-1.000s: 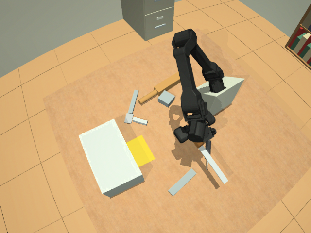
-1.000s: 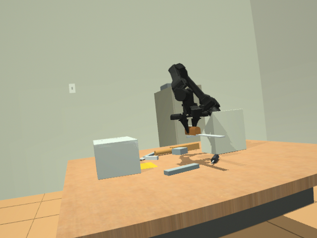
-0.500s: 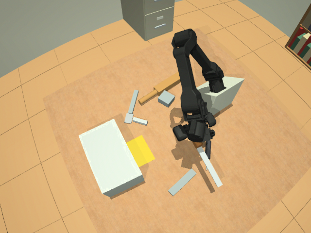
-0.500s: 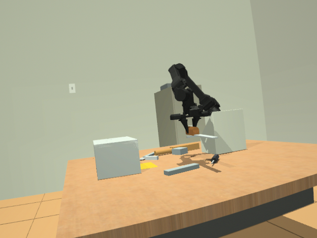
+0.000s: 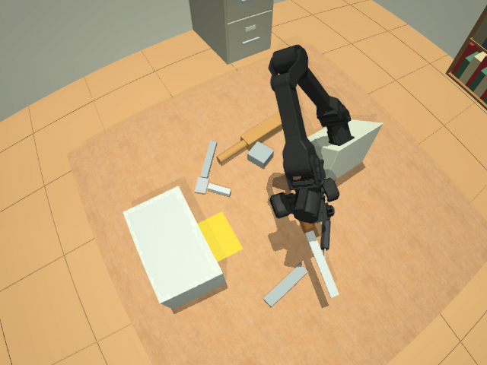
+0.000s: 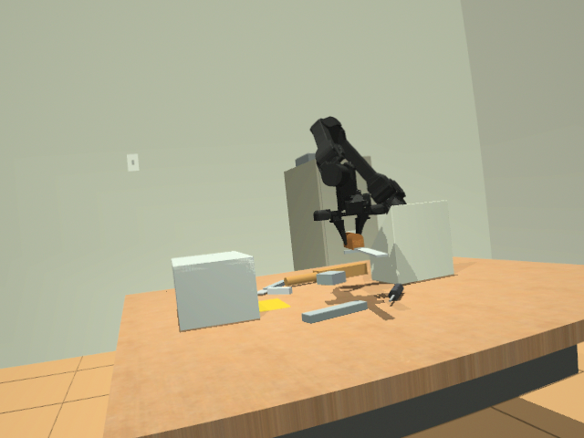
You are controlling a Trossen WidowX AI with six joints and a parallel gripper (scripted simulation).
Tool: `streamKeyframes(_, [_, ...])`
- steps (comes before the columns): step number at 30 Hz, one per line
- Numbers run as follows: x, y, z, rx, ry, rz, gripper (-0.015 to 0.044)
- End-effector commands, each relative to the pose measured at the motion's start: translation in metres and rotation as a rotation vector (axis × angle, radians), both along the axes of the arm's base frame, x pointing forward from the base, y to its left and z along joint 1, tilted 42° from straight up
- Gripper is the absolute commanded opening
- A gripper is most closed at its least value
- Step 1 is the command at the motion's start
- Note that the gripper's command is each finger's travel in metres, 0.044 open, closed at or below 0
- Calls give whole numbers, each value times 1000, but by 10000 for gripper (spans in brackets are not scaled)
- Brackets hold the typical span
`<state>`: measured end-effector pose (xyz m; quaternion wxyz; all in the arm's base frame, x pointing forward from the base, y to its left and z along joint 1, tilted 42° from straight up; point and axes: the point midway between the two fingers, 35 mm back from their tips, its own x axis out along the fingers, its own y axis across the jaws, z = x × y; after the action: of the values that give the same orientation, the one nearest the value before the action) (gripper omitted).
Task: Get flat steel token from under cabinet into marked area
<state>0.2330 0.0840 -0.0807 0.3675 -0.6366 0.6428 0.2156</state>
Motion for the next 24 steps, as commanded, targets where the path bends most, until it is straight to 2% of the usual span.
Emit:
streamKeyframes(1, [0,1,-1,13,-26,-34,0])
streamKeyframes(24, [0,1,0,28,-146,-171,0])
